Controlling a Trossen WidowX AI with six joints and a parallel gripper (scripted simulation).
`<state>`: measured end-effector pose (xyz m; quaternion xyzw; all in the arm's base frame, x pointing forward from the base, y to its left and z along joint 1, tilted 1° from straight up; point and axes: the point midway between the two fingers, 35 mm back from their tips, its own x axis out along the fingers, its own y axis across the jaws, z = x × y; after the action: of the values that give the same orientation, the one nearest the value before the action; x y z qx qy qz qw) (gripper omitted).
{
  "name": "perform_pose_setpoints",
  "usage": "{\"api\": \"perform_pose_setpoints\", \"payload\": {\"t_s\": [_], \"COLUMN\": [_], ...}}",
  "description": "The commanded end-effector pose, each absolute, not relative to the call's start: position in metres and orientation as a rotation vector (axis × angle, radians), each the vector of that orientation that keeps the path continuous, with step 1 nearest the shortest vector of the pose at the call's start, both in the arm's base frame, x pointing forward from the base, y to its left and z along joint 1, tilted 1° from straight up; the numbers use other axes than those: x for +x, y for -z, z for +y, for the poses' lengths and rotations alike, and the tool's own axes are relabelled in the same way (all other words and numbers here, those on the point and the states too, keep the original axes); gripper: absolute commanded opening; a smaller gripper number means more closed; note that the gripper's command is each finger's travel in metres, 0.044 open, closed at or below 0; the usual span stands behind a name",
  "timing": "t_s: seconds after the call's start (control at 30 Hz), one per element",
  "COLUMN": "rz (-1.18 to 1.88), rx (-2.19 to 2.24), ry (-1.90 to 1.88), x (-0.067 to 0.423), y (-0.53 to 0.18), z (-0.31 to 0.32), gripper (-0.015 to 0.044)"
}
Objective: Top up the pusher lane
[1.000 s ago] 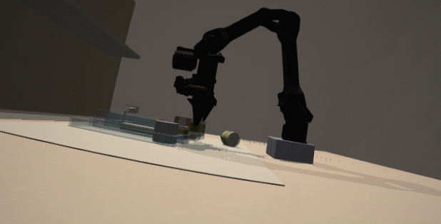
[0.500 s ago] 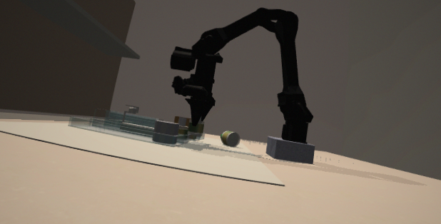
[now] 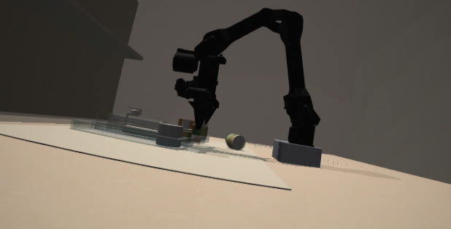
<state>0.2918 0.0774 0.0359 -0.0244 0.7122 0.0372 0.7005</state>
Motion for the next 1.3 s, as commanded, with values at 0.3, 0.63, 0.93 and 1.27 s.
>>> {"api": "perform_pose_setpoints", "payload": {"t_s": [0.3, 0.63, 0.93, 1.27], "rz": [1.566, 1.565, 1.565, 1.565], "rx": [-0.054, -0.054, -0.054, -0.054], "ry": [-0.086, -0.086, -0.086, -0.086], "x": [0.305, 0.310, 0.314, 0.319], "y": [-0.037, -0.037, -0.037, -0.037], "z": [0.079, 0.079, 0.080, 0.080], "gripper": [0.0000, 0.0000, 0.0000, 0.0000]}}
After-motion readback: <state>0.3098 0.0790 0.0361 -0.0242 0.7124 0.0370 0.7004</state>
